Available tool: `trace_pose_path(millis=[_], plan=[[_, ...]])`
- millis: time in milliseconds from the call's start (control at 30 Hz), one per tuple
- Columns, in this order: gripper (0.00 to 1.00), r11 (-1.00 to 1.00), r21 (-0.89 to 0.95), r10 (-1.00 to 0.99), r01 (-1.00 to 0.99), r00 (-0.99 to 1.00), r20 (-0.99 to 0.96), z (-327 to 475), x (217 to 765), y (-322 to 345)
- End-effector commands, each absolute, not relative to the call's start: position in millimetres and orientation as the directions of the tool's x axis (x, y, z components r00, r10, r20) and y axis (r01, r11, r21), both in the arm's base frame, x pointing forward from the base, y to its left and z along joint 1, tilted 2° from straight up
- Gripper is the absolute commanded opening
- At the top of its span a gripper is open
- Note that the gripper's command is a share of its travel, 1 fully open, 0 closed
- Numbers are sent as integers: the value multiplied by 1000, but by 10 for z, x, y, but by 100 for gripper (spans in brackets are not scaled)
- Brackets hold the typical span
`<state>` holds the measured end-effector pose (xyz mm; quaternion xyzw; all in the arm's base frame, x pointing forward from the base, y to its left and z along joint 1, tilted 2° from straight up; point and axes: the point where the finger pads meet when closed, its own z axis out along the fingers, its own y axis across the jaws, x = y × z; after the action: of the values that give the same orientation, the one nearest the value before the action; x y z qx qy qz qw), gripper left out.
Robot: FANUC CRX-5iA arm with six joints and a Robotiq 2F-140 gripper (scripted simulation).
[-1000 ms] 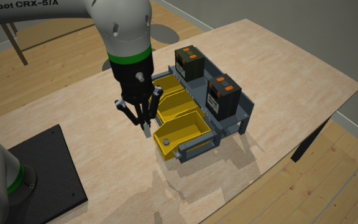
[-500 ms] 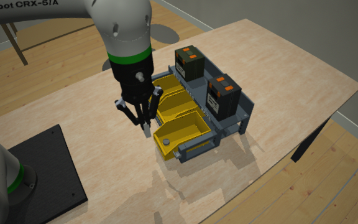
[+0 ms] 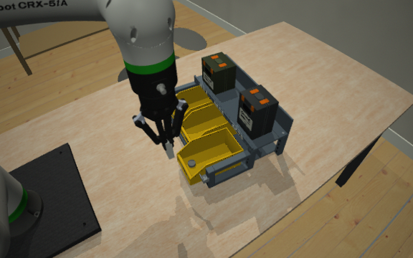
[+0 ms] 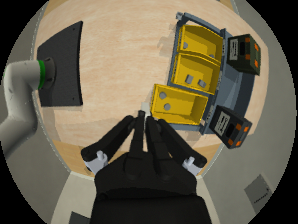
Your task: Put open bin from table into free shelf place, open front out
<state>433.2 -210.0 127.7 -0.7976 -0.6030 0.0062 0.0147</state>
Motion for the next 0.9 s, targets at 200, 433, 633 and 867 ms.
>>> trace_pose_path(millis=[200, 433, 633, 867], plan=[[0, -272, -30, 962, 962, 273, 8, 1192, 4331, -2100], [0, -272, -30, 962, 962, 273, 8, 1084, 4328, -2098], [0, -272, -30, 962, 962, 273, 8, 908, 4323, -2095], [0, -272, -30, 962, 962, 273, 8, 708, 4317, -2093]])
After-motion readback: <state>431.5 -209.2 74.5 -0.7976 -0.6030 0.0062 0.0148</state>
